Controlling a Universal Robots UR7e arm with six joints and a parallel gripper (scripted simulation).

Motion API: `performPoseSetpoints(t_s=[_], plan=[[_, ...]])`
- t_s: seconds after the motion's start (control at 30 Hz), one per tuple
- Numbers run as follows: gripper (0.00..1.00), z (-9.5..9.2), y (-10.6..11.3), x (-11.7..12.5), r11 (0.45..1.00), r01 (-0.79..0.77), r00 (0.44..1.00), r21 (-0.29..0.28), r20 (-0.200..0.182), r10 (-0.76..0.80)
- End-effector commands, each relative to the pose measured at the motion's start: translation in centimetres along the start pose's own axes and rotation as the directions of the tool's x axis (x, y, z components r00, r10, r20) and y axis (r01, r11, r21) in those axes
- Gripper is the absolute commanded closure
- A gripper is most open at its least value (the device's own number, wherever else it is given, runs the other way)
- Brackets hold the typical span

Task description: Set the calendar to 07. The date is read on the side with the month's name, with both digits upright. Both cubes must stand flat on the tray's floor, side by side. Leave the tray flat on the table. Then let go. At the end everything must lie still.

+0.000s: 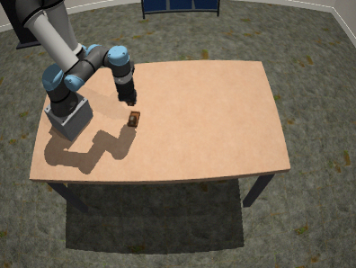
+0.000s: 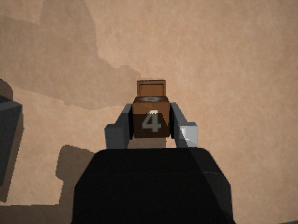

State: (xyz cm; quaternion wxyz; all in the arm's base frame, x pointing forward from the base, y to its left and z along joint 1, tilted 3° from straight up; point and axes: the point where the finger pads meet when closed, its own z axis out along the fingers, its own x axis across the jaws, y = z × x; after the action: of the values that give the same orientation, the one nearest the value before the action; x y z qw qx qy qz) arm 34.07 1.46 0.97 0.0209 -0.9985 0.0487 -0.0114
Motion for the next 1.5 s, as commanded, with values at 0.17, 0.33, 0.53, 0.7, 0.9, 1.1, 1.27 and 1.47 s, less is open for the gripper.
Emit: performPoseSetpoints(t_s=[0.17, 0.33, 0.53, 0.7, 0.9, 1.1, 1.27, 1.47], plan=[[0.4, -0.2, 0.0, 0.0, 1.0, 0.0, 1.0, 0.0, 0.0, 0.0], [0.4, -0.2, 0.0, 0.0, 1.0, 0.001, 1.0, 0.0, 0.0, -0.001], [0.4, -0.2, -0.3, 0.0, 0.999, 0.05, 0.999, 0.0, 0.0, -0.05], [0.4, -0.1, -1.2, 0.0, 0.984, 0.179, 0.984, 0.0, 0.0, -0.179], [0.4, -0.1, -2.2, 0.0, 0.941, 0.338, 0.941, -0.001, 0.0, -0.338], [0.4, 0.0, -3.4, 0.0, 0.857, 0.515, 0.857, -0.001, 0.0, -0.515], [0.4, 0.1, -4.3, 0.0, 0.767, 0.642, 0.767, -0.001, 0.0, -0.642], [0.4, 0.2, -5.3, 0.0, 0.647, 0.763, 0.647, -0.001, 0.001, -0.763]])
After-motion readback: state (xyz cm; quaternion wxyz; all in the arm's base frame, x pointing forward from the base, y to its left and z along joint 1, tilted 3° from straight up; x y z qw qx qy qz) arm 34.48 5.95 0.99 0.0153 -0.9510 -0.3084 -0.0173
